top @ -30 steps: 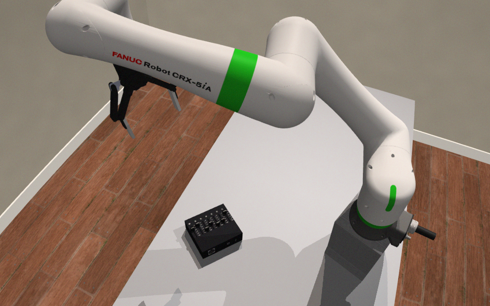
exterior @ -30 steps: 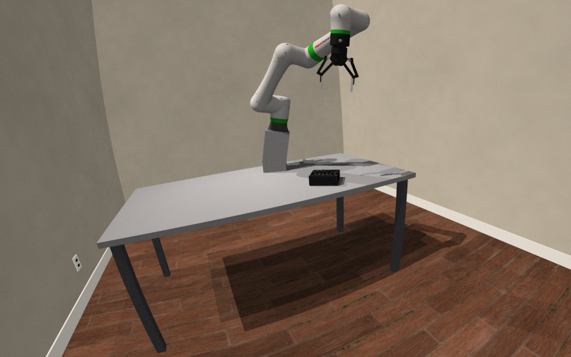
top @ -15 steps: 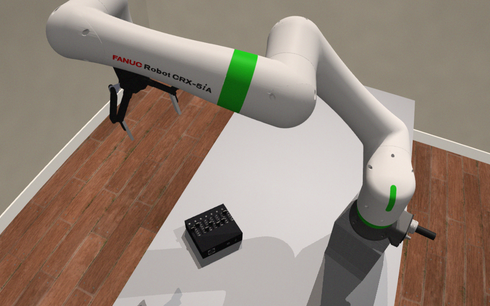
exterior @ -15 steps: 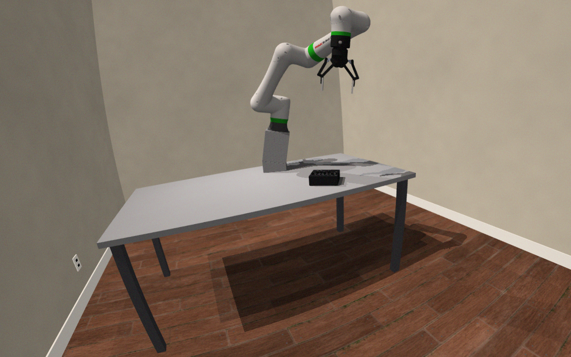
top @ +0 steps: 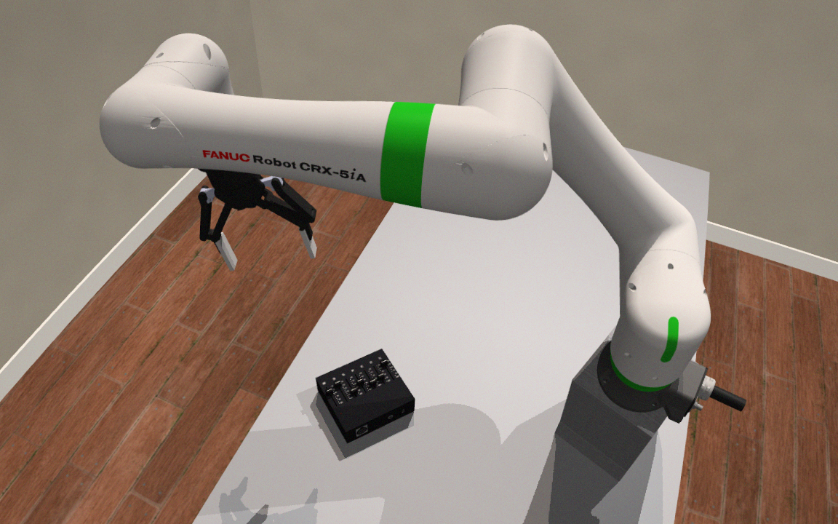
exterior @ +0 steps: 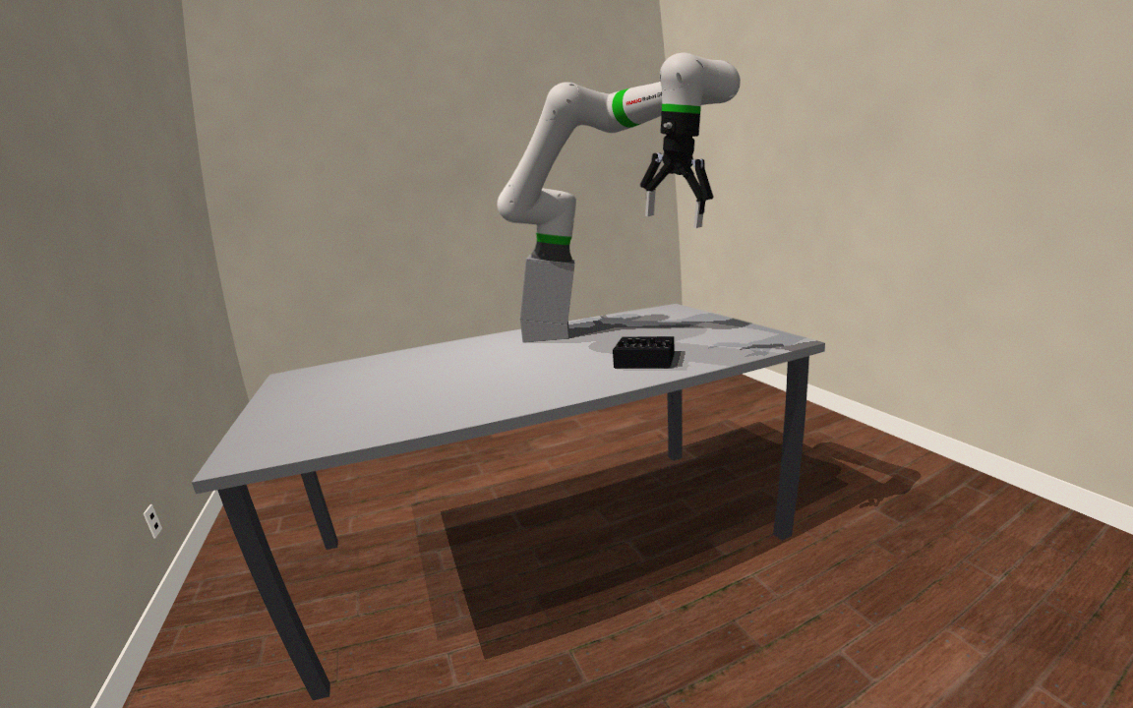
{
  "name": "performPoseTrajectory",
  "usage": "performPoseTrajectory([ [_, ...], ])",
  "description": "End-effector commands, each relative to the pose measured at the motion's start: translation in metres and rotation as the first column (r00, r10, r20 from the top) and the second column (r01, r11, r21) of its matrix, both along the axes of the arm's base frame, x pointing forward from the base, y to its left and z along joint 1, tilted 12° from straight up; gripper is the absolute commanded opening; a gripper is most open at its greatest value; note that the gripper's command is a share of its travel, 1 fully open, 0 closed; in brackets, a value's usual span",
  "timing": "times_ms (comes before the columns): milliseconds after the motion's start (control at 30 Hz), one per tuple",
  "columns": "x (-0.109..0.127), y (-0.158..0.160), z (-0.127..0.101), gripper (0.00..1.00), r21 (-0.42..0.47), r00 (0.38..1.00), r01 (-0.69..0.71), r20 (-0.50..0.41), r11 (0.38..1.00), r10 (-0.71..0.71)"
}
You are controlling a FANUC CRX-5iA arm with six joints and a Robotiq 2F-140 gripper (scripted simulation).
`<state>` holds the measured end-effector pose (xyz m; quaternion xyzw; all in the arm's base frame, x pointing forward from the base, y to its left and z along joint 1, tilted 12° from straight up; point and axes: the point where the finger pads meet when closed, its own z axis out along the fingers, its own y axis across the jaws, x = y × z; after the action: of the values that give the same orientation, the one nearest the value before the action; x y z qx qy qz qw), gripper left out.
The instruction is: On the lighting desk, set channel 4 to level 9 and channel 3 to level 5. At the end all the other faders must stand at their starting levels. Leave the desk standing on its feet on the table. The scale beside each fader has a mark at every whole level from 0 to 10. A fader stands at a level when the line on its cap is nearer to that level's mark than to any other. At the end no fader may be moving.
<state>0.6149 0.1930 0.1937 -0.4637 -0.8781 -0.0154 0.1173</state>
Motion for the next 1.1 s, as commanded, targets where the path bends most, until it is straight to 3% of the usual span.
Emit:
performPoseTrajectory([
  [0, -0.008, 0.010, -0.045, 1.00, -0.030, 0.962, 0.273, 0.027, 0.961, -0.273],
  [133, -0.024, 0.015, -0.084, 1.00, -0.051, 0.898, 0.440, 0.004, 0.897, -0.440],
  [167, -0.024, 0.015, -0.084, 1.00, -0.056, 0.878, 0.479, 0.006, 0.876, -0.480],
  [333, -0.052, 0.015, -0.133, 1.00, -0.086, 0.746, 0.661, -0.021, 0.745, -0.665],
  [400, -0.052, 0.015, -0.133, 1.00, -0.086, 0.746, 0.661, -0.021, 0.745, -0.665],
  [433, -0.060, 0.015, -0.144, 1.00, -0.103, 0.651, 0.753, -0.025, 0.650, -0.759],
  [533, -0.084, 0.011, -0.173, 1.00, -0.123, 0.552, 0.825, -0.039, 0.552, -0.833],
  [700, -0.112, 0.005, -0.201, 1.00, -0.156, 0.343, 0.925, -0.050, 0.347, -0.938],
  [900, -0.136, -0.002, -0.223, 1.00, -0.192, 0.066, 0.979, -0.052, 0.075, -0.996],
  [967, -0.136, -0.002, -0.223, 1.00, -0.192, 0.066, 0.979, -0.052, 0.075, -0.996],
  [1000, -0.138, -0.002, -0.224, 1.00, -0.199, -0.071, 0.978, -0.044, -0.061, -0.997],
  [1067, -0.140, -0.003, -0.226, 1.00, -0.201, -0.149, 0.970, -0.039, -0.139, -0.988],
])
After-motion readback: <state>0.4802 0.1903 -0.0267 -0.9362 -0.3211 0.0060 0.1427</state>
